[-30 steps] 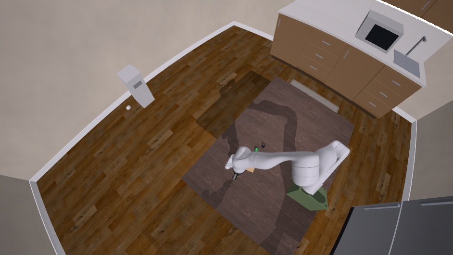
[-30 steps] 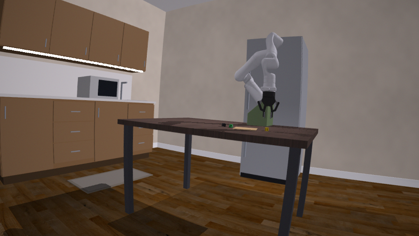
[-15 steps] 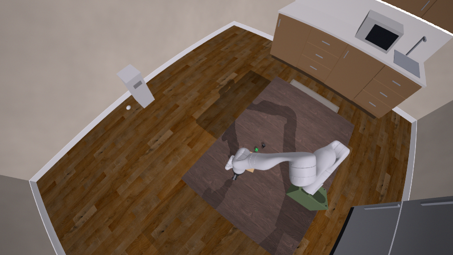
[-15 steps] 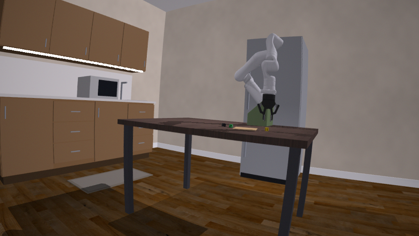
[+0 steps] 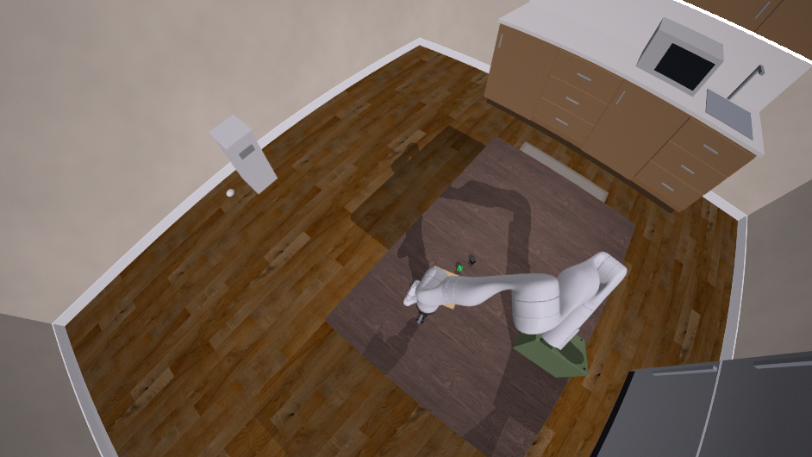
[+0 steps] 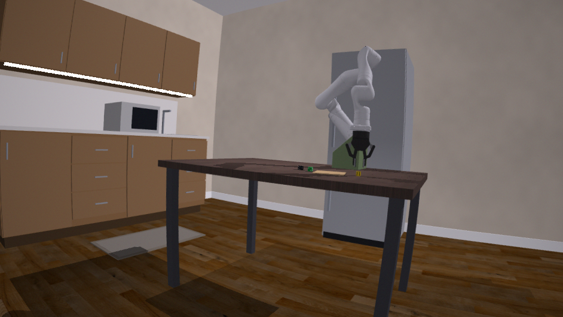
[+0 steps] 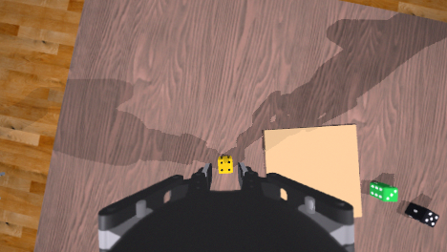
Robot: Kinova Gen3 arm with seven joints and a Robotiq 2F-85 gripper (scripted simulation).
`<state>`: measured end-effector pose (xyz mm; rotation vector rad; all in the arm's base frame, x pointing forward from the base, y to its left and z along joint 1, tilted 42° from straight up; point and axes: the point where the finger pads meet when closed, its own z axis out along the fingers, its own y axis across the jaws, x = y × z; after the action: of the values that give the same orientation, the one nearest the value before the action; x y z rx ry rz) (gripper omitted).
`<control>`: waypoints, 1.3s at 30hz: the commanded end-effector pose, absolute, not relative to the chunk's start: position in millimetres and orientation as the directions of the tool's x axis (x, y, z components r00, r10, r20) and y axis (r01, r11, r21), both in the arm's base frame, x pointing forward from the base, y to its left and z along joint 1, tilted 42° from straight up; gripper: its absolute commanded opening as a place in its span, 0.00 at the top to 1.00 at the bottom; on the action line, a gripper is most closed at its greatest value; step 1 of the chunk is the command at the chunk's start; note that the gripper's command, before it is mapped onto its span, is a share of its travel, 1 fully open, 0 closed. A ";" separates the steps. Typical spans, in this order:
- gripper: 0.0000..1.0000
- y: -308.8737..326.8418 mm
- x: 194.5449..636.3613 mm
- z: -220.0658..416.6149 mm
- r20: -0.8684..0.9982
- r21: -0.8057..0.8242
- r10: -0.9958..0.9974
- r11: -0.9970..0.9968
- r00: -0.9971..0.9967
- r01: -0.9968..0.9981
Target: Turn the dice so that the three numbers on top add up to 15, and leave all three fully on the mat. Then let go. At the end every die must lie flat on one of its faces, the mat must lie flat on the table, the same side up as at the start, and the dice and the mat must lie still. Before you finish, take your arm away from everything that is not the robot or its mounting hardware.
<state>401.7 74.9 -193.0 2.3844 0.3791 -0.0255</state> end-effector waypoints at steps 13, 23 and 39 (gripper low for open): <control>0.65 67.2 402.6 -199.9 -0.124 0.655 0.261 -0.703 0.957 0.277; 0.65 66.9 402.6 -200.3 -0.124 0.655 0.261 -0.703 0.957 0.277; 0.65 66.9 402.6 -200.3 -0.124 0.655 0.261 -0.703 0.957 0.277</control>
<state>402.1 65.8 -200.7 2.3815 0.3754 -0.0295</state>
